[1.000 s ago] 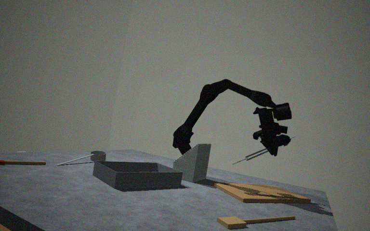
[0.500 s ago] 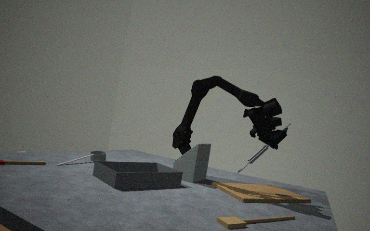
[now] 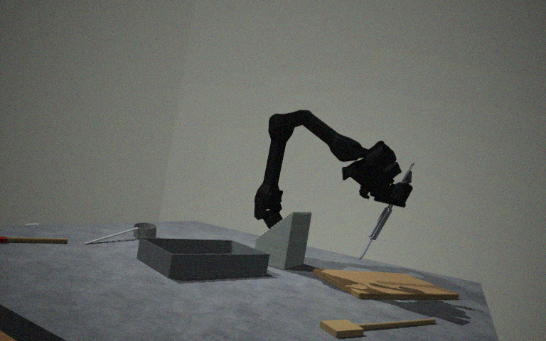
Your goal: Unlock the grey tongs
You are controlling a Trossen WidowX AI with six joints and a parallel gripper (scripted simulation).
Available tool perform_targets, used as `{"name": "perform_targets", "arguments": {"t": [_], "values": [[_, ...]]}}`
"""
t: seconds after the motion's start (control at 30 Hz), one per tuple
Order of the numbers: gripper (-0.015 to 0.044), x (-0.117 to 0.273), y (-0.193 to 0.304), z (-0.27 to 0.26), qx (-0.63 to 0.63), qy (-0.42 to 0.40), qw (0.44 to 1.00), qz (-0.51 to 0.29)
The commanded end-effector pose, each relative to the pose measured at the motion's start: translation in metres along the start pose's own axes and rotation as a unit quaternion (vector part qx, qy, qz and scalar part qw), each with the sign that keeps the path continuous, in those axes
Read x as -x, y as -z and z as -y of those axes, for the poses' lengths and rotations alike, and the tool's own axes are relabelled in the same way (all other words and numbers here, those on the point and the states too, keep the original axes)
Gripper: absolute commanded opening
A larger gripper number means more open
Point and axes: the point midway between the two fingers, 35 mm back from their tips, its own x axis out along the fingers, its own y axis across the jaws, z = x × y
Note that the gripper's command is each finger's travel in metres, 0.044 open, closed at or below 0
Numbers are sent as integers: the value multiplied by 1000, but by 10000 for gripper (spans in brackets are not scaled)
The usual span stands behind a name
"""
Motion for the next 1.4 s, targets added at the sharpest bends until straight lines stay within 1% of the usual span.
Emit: {"name": "perform_targets", "arguments": {"t": [0.0, 1.17, 1.37], "values": [[-150, 10, -5, -3, 12, 1, 999, 34], [-150, 10, -5, -3, 12, 1, 999, 35], [-150, 2, -3, 0, 4, 1, 1000, 5]]}}
